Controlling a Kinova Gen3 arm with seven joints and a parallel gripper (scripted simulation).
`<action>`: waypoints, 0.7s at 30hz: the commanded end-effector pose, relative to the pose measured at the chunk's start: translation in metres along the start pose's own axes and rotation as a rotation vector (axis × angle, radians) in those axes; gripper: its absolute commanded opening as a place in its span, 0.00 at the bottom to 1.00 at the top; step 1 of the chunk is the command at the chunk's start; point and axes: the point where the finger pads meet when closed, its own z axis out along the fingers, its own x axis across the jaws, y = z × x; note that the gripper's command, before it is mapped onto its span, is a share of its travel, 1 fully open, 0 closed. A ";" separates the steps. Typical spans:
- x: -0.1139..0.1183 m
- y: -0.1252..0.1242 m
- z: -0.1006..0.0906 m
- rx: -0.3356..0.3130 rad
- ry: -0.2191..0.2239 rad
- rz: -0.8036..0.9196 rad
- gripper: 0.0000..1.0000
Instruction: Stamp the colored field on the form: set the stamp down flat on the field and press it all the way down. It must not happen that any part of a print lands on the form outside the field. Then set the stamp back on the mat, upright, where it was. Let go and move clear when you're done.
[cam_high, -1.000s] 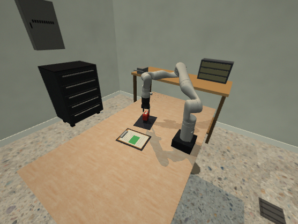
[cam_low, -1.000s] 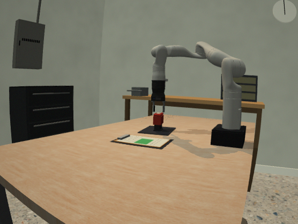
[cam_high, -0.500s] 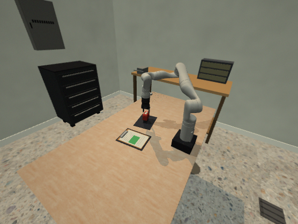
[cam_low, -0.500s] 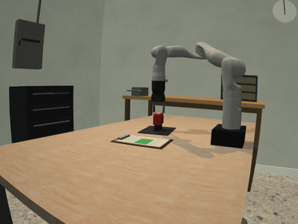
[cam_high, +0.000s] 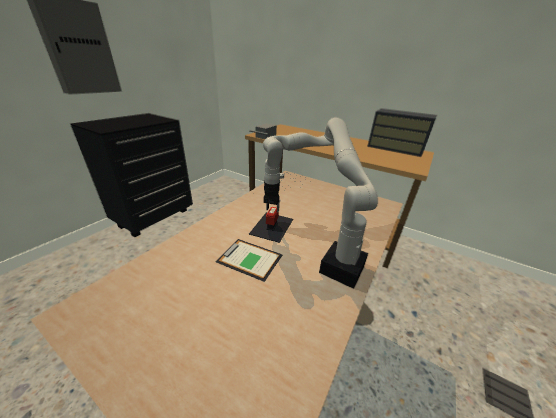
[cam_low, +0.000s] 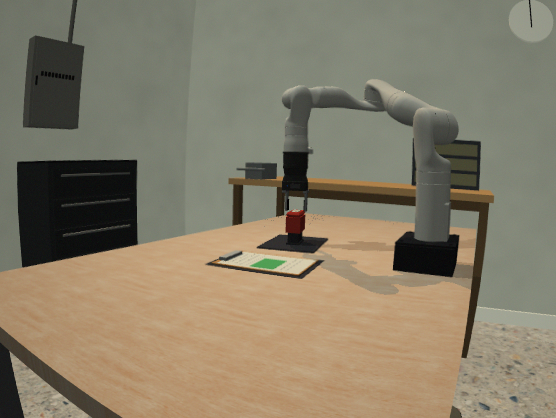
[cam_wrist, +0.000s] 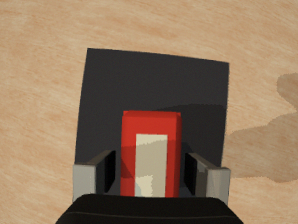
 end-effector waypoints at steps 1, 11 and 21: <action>-0.003 0.002 0.003 -0.002 -0.008 0.001 1.00; -0.003 0.002 0.005 -0.002 -0.008 0.001 1.00; -0.003 0.002 0.007 -0.002 -0.008 0.001 1.00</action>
